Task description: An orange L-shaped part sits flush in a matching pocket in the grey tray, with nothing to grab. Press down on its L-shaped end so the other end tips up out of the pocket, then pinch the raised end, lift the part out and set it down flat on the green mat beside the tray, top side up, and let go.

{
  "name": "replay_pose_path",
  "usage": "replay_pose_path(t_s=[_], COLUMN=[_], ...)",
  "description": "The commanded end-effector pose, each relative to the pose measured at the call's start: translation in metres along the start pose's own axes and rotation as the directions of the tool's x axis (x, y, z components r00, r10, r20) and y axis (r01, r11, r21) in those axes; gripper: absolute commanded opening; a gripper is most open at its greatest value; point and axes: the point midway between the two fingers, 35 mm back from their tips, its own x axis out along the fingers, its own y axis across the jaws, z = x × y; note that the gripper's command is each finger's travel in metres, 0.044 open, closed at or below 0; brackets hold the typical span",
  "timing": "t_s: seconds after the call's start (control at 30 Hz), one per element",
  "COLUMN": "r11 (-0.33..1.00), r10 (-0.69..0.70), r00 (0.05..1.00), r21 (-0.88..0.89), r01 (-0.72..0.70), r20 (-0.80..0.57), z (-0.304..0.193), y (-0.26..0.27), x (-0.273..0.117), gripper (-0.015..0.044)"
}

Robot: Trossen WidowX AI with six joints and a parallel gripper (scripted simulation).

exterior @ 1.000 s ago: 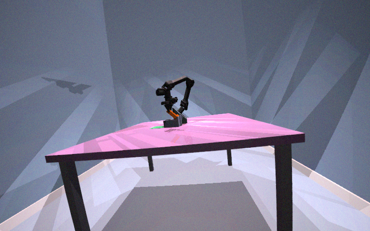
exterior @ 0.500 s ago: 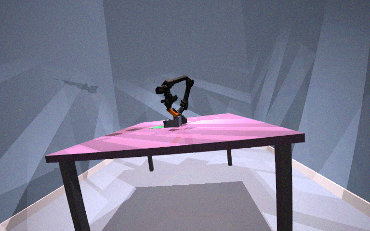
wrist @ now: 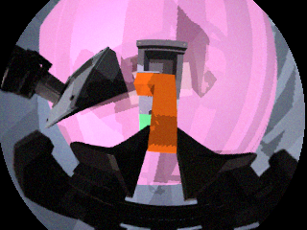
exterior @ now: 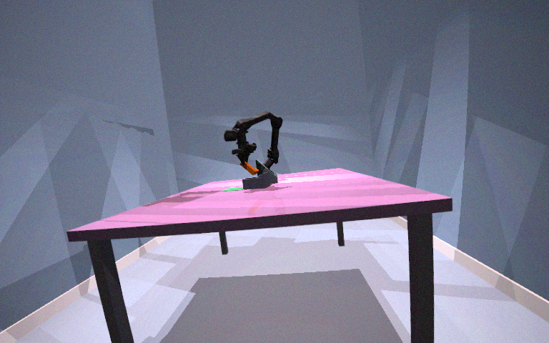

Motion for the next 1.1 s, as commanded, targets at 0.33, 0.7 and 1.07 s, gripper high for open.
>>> replay_pose_path(t_s=[0.33,0.7,1.07], r11=[1.000,1.000,1.000], r10=[-0.010,-0.010,-0.010], r00=[1.000,1.000,1.000], r21=[-0.006,-0.006,-0.006], r01=[0.009,0.010,0.010], r20=[-0.012,-0.015,-0.015], z=[-0.071,-0.117,-0.117], y=[0.005,0.008,0.007], x=[-0.004,-0.005,0.004], gripper=[0.0000,0.0000,0.0000])
